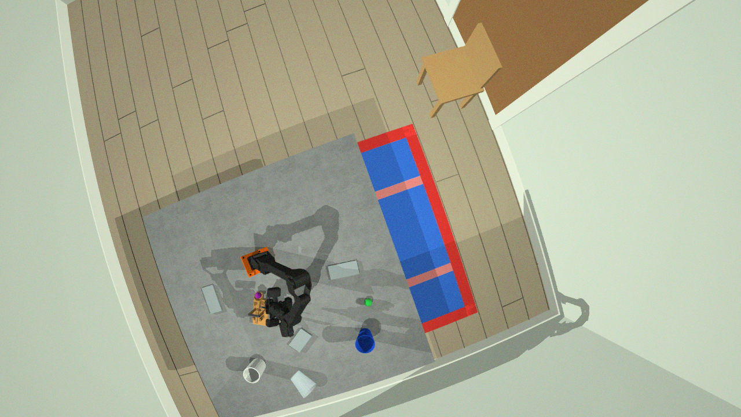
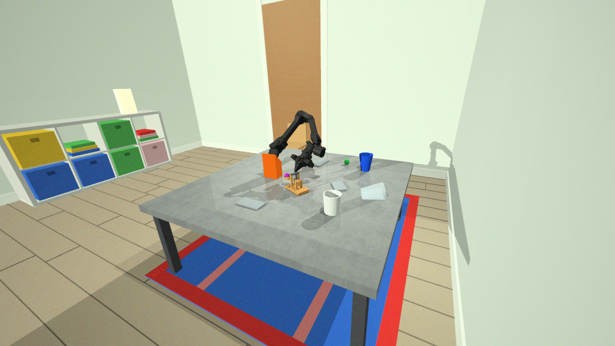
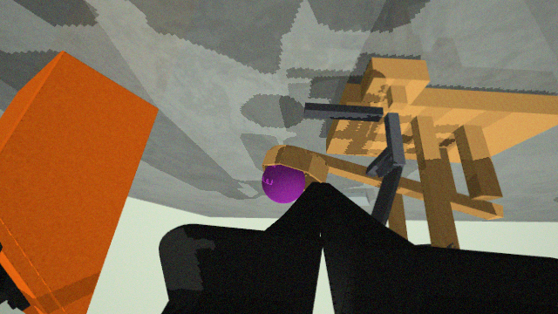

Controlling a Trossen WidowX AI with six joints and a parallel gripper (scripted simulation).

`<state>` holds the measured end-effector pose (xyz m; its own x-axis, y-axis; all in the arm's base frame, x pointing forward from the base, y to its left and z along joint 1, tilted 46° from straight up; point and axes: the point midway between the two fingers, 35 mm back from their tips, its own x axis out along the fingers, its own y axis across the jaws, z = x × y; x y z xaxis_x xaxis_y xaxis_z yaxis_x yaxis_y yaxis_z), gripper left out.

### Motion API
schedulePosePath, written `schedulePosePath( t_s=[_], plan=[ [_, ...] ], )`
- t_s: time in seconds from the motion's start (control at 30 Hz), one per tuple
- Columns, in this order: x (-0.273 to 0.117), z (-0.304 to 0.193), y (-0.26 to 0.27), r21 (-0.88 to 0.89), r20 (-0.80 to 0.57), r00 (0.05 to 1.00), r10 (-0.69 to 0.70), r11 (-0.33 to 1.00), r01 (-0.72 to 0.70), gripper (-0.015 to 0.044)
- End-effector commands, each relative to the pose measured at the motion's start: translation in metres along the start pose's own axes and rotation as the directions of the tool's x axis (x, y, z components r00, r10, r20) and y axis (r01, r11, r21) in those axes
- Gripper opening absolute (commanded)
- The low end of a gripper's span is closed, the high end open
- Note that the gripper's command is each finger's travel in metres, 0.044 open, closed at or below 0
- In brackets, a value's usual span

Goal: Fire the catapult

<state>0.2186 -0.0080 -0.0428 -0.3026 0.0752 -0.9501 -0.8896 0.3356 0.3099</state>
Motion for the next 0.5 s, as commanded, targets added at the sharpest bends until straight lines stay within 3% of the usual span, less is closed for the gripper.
schedulePosePath(
  t_s=[0.0,0.47],
  plan=[
    [0.007,0.005,0.002,0.003,0.001,1.0,0.013,1.0,-0.013,0.0],
    [0.025,0.02,0.005,0.003,0.002,1.0,0.015,1.0,-0.015,0.0]
  ],
)
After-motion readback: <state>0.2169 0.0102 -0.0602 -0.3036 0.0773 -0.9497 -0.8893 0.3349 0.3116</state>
